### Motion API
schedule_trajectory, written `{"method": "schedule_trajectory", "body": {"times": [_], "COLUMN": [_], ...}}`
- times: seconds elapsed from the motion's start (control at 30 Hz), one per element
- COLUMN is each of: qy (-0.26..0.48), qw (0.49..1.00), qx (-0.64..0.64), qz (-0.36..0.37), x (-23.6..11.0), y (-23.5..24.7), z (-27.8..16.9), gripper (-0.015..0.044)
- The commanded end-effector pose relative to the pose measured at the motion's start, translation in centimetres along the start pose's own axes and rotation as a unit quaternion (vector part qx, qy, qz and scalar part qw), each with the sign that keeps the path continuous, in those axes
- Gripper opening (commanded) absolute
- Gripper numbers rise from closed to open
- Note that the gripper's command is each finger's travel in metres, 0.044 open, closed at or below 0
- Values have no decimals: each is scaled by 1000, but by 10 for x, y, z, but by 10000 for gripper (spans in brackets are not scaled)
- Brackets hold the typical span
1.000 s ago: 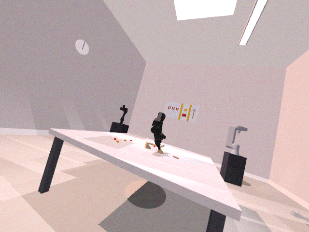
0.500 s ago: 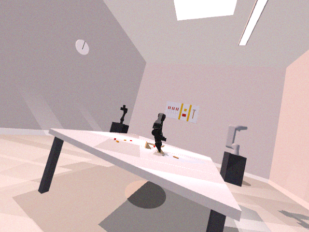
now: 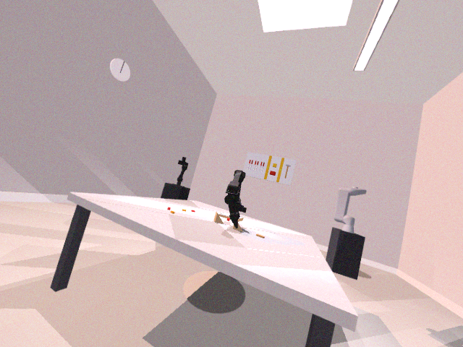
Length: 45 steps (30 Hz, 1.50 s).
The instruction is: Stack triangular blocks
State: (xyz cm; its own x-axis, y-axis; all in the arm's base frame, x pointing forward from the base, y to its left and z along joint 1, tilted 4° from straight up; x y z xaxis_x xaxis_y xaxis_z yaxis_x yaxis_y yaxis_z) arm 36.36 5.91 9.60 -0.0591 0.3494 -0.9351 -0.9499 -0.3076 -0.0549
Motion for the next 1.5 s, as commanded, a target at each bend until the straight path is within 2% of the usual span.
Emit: {"method": "schedule_trajectory", "body": {"times": [0.0,0.07,0.23,0.53,1.0,1.47], "qy": [-3,-3,-2,9,187,358], "qw": [1000,1000,1000,1000,982,933], "qx": [3,3,2,0,-2,-4], "qz": [1,1,0,2,21,38], "x": [1,1,-1,-2,-3,14], "y": [1,1,0,0,-5,-9], "z": [0,0,1,4,56,106], "gripper": [137,124,0,0,0,0]}}
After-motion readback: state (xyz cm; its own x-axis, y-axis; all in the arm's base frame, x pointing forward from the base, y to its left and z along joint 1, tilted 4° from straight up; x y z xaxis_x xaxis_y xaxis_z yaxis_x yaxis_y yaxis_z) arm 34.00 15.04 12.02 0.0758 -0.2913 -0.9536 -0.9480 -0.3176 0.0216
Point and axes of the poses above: the point midway between the two fingers, 35 mm back from their tips, its own x axis out along the fingers, its own y axis across the jaws, z = x × y, the point moved 8 cm from there along -x, back along the fingers, and after that the axes turned 5 degrees about -x, right-handed, at the moved point
